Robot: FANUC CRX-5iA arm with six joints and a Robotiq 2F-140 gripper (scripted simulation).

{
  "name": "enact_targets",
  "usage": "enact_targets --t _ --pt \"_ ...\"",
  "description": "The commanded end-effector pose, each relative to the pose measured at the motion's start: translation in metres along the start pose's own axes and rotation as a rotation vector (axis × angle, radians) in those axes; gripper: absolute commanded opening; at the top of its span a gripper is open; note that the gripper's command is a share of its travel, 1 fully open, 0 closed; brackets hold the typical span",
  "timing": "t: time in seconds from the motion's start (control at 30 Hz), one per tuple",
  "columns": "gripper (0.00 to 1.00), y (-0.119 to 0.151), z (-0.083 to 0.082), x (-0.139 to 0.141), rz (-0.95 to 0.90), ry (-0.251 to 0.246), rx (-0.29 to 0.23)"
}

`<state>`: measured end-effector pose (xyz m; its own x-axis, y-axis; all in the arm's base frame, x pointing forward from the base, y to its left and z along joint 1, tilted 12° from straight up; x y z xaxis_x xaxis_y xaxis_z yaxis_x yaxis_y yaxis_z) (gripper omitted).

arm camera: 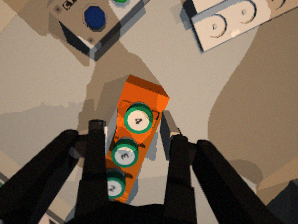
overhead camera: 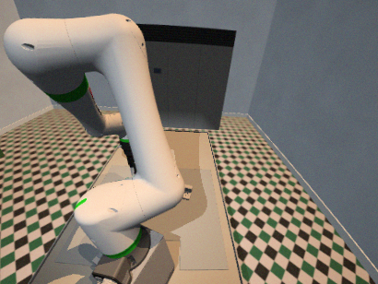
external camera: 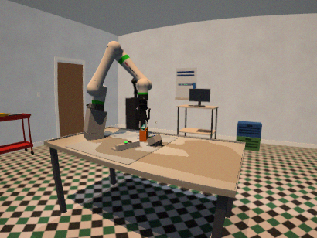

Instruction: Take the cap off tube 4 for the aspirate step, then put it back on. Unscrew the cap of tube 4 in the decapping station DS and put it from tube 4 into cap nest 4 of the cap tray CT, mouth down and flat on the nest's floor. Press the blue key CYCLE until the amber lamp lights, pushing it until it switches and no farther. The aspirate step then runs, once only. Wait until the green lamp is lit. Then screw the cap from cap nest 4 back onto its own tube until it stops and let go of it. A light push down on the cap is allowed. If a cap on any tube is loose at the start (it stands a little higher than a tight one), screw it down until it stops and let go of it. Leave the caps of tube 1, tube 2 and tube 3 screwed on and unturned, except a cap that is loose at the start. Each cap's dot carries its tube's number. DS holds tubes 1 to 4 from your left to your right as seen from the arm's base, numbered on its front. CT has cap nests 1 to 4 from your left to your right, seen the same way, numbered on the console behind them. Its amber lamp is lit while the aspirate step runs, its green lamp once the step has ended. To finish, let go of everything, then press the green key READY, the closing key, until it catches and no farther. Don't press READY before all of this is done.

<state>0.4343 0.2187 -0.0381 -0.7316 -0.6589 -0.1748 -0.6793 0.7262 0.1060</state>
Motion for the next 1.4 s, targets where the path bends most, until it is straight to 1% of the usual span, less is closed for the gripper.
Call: enact_targets --t 0.0,0.1,0.13,0.67,0.7,1.17,1.33,1.37 --pt "0.35 -0.0001 -0.0001 -0.0002 0.000 0.000 0.000" --pt "0.35 -0.0001 0.0014 -0.0002 -0.120 0.000 0.000" --pt "0.35 -0.0001 0.0019 -0.0002 -0.131 0.000 0.000" --pt "0.35 -0.0001 0.0074 -0.0002 -0.131 0.000 0.000" --pt "0.00 -0.0001 0.0074 -0.0002 -0.131 0.000 0.000" --pt "0.00 -0.0001 0.0074 -0.0002 -0.131 0.000 0.000" --pt "0.00 -0.0001 0.0076 -0.0002 0.036 0.000 0.000" --pt "0.00 -0.0001 0.0076 -0.0002 0.036 0.000 0.000"
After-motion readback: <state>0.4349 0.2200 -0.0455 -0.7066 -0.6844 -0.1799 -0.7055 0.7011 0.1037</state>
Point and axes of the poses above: the point where the finger pads meet when closed, its own z axis out along the fingers, its own x axis across the jaws, y = z × x, the point moved 1 cm from there along -z, back along the fingers, and after that the axes turned 11 degrees about z, right-handed, at the moved point
